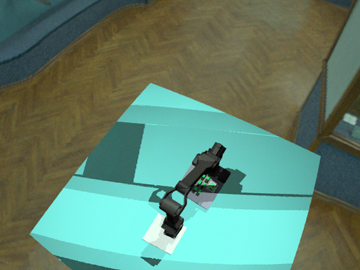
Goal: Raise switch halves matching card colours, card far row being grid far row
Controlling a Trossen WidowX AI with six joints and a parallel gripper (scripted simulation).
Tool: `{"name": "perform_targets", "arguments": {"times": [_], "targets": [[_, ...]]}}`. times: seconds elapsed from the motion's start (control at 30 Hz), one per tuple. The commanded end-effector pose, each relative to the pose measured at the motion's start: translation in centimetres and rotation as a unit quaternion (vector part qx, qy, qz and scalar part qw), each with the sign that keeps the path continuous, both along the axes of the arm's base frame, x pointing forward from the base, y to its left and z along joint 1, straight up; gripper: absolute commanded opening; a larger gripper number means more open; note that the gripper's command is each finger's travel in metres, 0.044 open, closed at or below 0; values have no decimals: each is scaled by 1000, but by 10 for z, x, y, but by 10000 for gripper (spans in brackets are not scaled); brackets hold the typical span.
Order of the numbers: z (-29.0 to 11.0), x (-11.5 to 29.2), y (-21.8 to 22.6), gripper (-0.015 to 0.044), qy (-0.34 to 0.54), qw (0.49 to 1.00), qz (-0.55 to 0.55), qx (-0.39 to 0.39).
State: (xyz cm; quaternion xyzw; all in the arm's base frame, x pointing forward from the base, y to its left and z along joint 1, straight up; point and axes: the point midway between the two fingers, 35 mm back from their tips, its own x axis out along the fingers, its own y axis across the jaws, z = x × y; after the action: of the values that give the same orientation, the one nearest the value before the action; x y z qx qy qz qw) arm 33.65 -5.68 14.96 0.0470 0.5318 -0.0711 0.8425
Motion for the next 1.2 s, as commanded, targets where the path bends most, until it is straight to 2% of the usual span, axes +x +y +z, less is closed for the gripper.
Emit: {"name": "perform_targets", "arguments": {"times": [0.0,0.4,0.6,0.77,0.97,1.1,1.17], "targets": [[-3,-1,1,0,3,1000,1,2],[-4,0,1,0,3,1000,1,2],[54,-30,5,0,-9,1000,1,0],[54,-31,7,0,-9,1000,1,0],[36,-61,36,0,-8,1000,1,1],[34,-60,36,0,-7,1000,1,1],[16,-50,34,0,0,1000,1,2]]}}
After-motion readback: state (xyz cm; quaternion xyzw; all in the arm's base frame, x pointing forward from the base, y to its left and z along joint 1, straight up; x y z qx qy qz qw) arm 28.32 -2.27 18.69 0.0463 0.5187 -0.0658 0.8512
